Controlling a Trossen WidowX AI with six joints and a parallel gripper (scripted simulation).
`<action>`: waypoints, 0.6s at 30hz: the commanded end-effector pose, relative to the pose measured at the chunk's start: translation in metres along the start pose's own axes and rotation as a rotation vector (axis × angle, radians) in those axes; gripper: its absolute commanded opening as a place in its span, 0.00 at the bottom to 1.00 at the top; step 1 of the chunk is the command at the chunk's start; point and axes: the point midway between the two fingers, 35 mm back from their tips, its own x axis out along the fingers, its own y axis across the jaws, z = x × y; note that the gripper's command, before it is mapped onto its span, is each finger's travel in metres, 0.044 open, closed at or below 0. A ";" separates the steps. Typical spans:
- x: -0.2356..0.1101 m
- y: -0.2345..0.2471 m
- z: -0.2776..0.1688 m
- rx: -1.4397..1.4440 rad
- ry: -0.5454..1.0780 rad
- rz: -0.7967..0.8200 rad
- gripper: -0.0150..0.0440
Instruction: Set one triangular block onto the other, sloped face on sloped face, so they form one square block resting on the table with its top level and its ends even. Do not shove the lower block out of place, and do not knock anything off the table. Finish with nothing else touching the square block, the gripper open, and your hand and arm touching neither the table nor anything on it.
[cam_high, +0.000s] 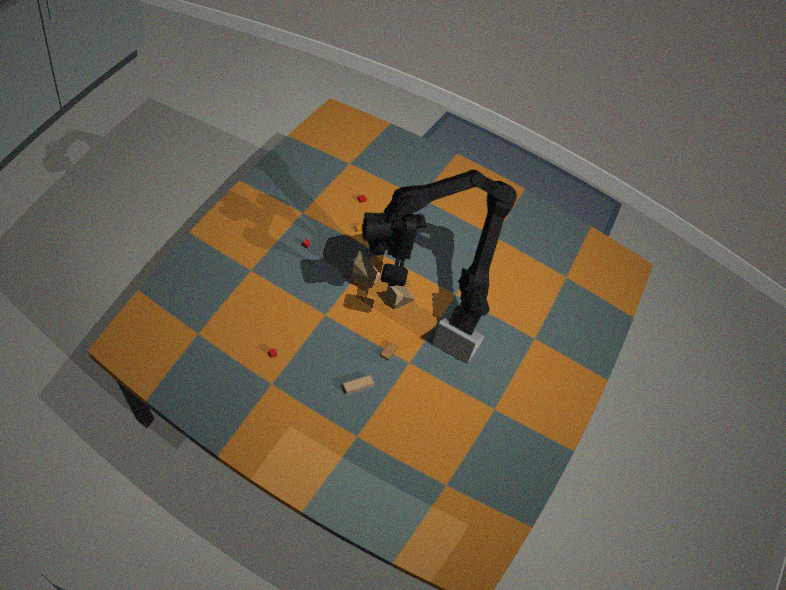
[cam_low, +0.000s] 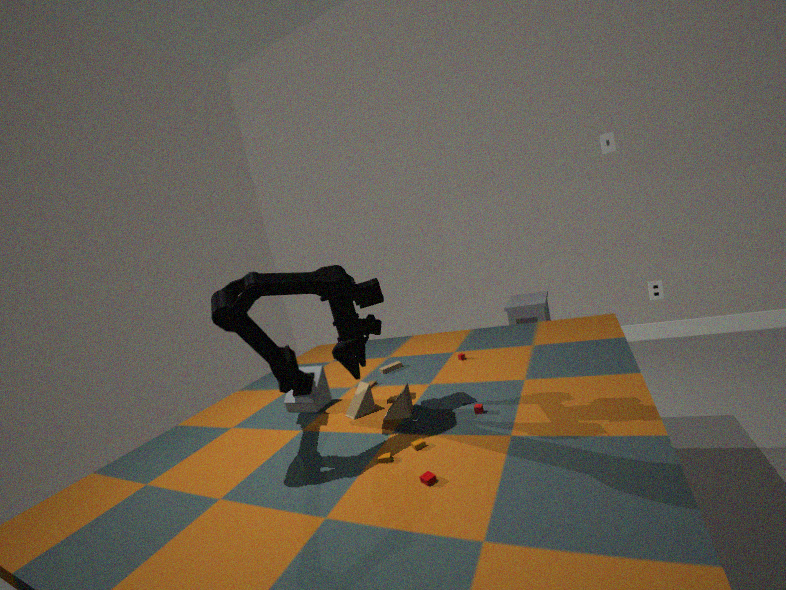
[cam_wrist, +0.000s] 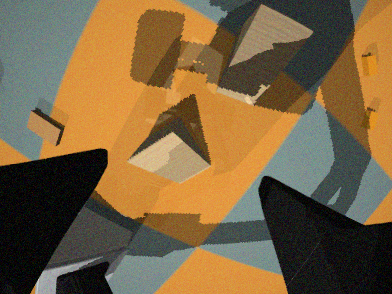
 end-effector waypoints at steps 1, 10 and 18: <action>0.001 0.013 -0.020 -0.738 0.033 0.020 1.00; 0.001 0.013 -0.020 -0.738 0.033 0.020 1.00; 0.003 0.013 -0.020 -0.738 0.032 0.020 1.00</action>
